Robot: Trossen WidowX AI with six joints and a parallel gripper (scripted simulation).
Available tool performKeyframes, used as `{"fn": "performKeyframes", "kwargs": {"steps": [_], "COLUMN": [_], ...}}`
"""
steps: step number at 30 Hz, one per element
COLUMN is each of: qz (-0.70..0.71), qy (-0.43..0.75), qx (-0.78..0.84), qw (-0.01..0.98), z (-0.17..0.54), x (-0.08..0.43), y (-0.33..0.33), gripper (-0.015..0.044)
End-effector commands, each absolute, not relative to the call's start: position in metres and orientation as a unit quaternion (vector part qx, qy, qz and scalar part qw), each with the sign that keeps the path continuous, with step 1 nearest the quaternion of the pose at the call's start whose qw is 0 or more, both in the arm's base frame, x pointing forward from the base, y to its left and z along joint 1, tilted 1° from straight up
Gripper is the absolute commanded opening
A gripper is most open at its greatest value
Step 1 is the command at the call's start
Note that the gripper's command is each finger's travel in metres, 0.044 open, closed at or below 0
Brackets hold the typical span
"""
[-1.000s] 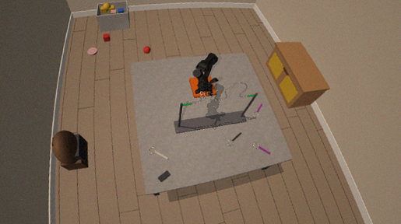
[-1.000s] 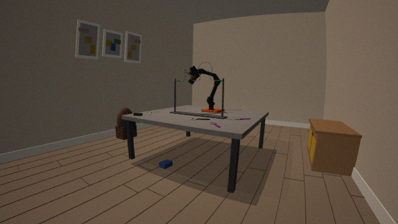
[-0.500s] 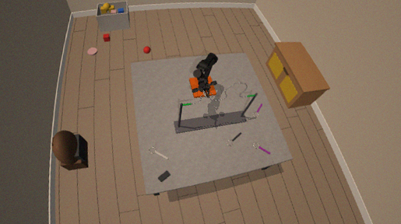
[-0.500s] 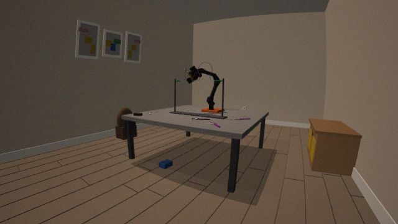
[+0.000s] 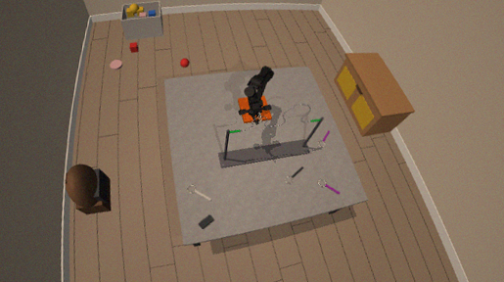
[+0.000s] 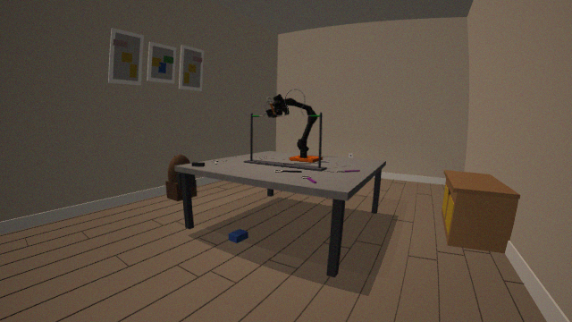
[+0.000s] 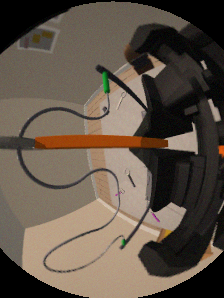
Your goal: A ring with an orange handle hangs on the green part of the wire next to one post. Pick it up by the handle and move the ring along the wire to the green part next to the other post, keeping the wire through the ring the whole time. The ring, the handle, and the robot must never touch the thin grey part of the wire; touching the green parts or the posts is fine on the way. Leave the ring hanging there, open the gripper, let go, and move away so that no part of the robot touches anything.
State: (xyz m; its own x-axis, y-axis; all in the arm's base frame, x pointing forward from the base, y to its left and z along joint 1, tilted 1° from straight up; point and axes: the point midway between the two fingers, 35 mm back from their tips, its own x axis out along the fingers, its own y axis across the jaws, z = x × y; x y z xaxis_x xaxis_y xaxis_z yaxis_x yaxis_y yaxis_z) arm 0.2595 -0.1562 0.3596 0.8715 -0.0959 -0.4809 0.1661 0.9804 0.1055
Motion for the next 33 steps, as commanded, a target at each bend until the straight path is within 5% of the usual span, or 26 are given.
{"fn": "performKeyframes", "kwargs": {"steps": [1,33], "qz": [-0.081,-0.177], "qy": [0.247,0.254], "qx": [0.024,-0.329], "qw": [0.965,0.892], "z": [0.360,0.377], "x": [0.258,0.250], "y": [-0.162,-0.206], "gripper": [-0.0150,-0.0150]}}
